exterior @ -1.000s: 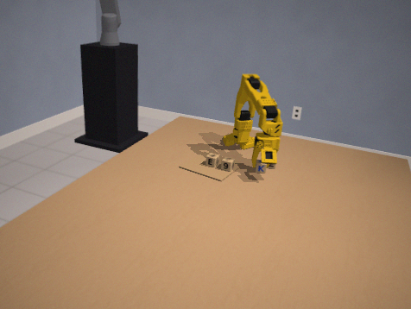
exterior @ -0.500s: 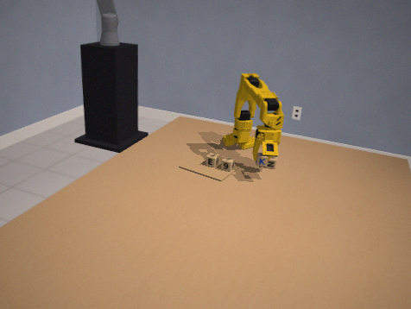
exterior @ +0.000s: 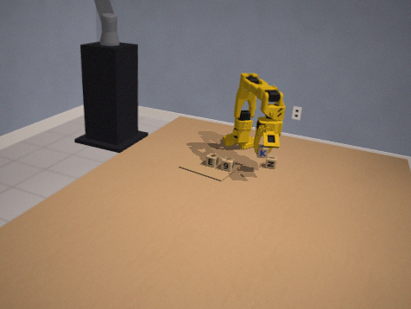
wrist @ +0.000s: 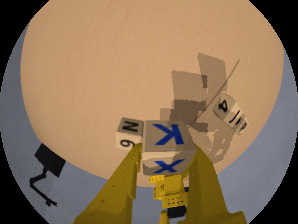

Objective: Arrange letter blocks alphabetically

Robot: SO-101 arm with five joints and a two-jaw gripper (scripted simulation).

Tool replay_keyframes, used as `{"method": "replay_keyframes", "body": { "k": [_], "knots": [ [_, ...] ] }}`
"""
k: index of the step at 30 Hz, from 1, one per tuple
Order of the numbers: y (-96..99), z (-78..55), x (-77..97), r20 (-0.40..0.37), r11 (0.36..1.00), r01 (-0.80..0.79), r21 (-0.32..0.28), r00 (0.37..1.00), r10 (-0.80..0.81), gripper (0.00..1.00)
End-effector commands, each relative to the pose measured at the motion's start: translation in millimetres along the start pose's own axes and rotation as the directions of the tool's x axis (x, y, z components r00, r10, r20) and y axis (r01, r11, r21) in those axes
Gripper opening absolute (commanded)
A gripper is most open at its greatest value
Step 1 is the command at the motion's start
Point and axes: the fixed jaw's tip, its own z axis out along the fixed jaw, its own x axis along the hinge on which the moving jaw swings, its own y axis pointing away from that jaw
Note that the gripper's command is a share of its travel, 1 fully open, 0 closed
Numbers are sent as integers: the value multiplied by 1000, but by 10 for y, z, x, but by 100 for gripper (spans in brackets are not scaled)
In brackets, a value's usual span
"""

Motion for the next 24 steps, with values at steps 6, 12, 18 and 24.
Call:
{"method": "replay_keyframes", "body": {
  "k": [6,12,18,24],
  "knots": [
    [30,-147,-65,74,1000,2,-26,997,0,0],
    [20,-147,-68,74,1000,8,-25,997,-6,0],
    [4,-146,-73,75,1000,16,-24,997,-14,0],
    [-35,-145,-84,75,999,39,-21,996,-37,0]
  ]
}}
